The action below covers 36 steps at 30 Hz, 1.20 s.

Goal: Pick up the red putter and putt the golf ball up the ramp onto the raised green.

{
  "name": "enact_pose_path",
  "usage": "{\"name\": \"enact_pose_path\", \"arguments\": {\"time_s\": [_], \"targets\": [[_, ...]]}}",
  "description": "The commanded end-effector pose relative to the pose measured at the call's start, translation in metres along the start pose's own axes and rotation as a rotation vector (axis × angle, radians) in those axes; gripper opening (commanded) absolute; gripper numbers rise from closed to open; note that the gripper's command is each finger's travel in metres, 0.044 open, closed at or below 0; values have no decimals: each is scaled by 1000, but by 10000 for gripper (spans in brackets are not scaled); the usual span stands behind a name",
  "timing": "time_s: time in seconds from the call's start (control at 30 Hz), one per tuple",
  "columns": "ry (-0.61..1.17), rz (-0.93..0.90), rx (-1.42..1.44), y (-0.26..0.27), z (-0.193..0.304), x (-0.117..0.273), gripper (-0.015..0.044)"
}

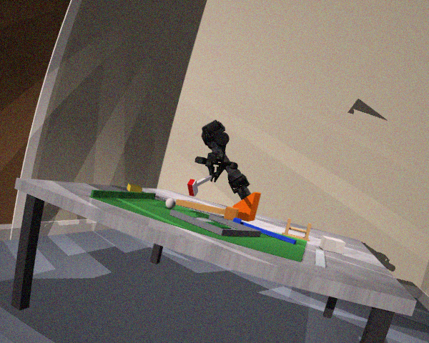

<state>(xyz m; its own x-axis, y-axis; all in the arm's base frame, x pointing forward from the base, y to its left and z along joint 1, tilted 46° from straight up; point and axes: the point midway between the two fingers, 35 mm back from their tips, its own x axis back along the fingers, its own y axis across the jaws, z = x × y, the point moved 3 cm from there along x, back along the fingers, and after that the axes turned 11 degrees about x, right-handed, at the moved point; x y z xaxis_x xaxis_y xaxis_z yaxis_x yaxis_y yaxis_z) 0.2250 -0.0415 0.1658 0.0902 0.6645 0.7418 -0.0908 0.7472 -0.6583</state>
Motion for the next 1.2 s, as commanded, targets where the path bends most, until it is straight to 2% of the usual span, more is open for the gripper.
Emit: {"name": "enact_pose_path", "arguments": {"time_s": [0.0, 0.23, 0.43, 0.8, 1.17], "targets": [[5, 29, -154, -19, 16, 2, 0], [15, 75, -410, -48, 45, 4, 0], [15, 76, -417, -49, 46, 2, 0], [14, 77, -418, -51, 47, -34, 0], [13, 77, -419, -52, 47, -46, 0]]}}
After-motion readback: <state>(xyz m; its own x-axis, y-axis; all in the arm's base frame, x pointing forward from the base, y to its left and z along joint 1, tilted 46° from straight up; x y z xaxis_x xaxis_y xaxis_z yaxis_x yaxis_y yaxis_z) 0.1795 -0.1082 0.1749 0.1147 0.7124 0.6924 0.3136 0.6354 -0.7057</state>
